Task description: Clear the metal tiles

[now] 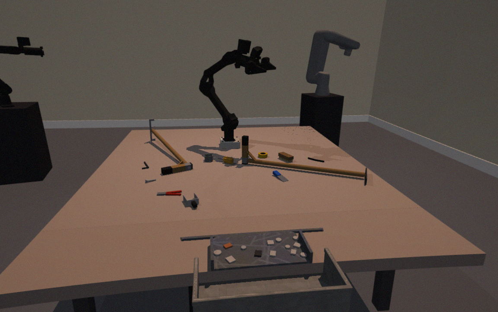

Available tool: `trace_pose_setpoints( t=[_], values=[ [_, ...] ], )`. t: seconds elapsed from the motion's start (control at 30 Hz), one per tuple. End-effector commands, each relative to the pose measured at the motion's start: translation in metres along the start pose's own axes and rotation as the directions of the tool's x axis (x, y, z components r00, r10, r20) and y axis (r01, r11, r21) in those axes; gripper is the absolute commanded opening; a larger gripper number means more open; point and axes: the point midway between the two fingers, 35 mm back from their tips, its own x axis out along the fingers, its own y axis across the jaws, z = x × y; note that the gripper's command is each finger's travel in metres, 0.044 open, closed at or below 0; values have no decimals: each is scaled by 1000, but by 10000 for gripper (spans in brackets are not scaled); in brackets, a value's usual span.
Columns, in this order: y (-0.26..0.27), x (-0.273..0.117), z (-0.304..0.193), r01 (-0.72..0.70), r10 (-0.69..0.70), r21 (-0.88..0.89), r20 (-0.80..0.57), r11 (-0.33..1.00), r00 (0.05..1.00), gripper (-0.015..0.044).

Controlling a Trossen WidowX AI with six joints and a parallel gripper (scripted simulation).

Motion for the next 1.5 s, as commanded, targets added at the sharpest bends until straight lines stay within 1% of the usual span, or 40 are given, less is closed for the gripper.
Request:
trace_pose_setpoints(
  t=[0.0,0.37,0.7,1.07,1.47],
  values=[
    [15,1,22,-67,63,55,60,996,996,440],
    [62,0,79,-287,242,204,220,936,945,440],
    [105,-11,126,-501,390,313,356,807,850,440],
    [149,-34,172,-711,521,397,490,580,699,440],
    [190,-70,215,-862,611,440,619,252,494,440]
  ],
)
